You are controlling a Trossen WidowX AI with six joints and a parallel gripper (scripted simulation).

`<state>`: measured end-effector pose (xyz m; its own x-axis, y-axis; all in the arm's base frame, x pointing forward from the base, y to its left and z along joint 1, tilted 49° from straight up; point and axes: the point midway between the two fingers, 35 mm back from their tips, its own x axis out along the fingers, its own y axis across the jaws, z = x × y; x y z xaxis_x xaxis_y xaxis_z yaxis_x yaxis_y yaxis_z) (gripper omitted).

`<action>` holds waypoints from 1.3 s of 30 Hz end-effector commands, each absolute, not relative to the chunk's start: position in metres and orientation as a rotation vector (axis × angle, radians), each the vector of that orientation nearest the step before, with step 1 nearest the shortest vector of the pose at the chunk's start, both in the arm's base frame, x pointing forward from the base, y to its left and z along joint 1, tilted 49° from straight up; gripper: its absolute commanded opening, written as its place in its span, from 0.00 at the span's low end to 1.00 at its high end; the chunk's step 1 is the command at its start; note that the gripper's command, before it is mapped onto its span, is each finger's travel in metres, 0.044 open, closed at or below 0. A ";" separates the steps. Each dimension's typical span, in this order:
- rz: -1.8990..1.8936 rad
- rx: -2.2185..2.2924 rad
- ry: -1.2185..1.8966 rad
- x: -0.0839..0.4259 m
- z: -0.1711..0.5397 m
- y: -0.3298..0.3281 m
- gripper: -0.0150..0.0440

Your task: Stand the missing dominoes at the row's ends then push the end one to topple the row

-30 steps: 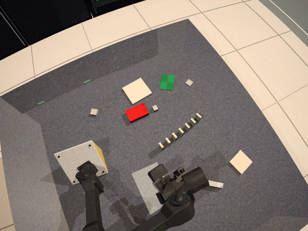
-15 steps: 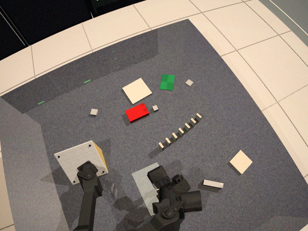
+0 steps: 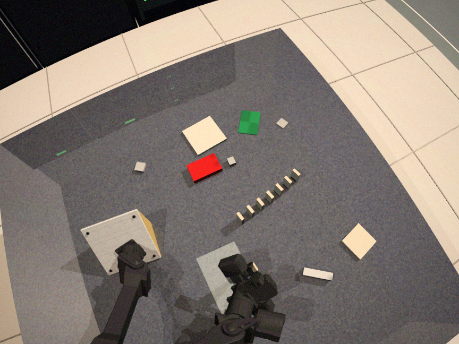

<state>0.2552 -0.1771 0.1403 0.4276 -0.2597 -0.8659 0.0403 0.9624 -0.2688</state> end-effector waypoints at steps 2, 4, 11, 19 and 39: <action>-0.136 -0.247 0.973 0.257 0.144 -0.180 0.44; -0.119 -0.264 0.919 0.257 0.146 -0.182 0.44; -0.072 -0.350 0.730 0.254 0.156 -0.185 0.44; -0.033 -0.498 0.523 0.244 0.170 -0.185 0.44; 0.015 -0.840 0.214 0.216 0.192 -0.169 0.44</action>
<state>0.2174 -0.1708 0.1911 0.9753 -0.0791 -0.2060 -0.0969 0.6851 -0.7220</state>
